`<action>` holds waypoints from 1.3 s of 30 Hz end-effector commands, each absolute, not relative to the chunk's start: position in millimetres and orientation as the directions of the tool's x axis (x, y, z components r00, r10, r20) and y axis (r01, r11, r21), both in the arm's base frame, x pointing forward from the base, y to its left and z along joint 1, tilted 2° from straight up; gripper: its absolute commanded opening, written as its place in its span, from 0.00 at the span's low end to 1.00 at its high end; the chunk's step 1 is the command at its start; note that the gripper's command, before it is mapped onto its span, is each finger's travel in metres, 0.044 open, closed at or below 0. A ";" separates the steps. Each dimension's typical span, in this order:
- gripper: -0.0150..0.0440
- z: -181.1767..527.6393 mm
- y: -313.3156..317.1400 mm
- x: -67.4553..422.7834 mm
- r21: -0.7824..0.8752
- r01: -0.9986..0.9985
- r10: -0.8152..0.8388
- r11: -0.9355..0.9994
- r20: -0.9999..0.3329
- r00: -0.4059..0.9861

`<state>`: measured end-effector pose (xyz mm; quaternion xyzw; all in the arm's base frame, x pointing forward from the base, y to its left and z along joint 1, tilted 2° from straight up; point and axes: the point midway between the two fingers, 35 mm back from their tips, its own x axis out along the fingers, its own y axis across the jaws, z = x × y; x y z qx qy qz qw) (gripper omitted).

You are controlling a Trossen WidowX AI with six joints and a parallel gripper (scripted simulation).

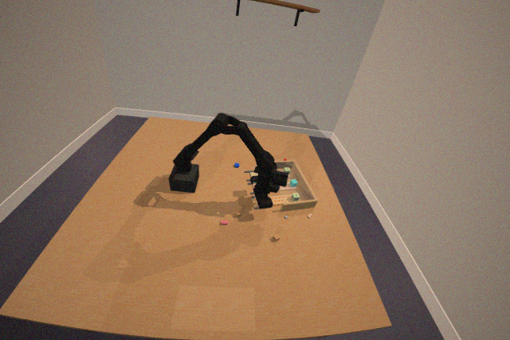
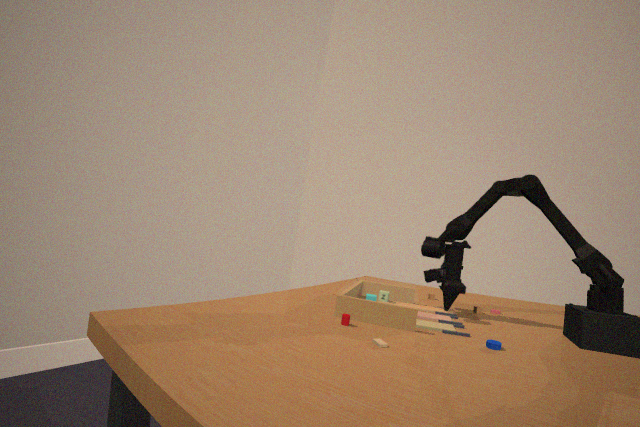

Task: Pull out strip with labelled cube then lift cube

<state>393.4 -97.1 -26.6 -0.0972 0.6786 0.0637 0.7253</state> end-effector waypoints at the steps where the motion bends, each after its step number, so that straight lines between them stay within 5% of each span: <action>1: 0.25 -33.8 -98.5 379.0 -0.043 -0.227 -0.034 0.973 -0.998 0.044; 39: 0.25 -37.8 -110.0 326.7 -0.043 -0.227 -0.035 0.973 -0.999 0.039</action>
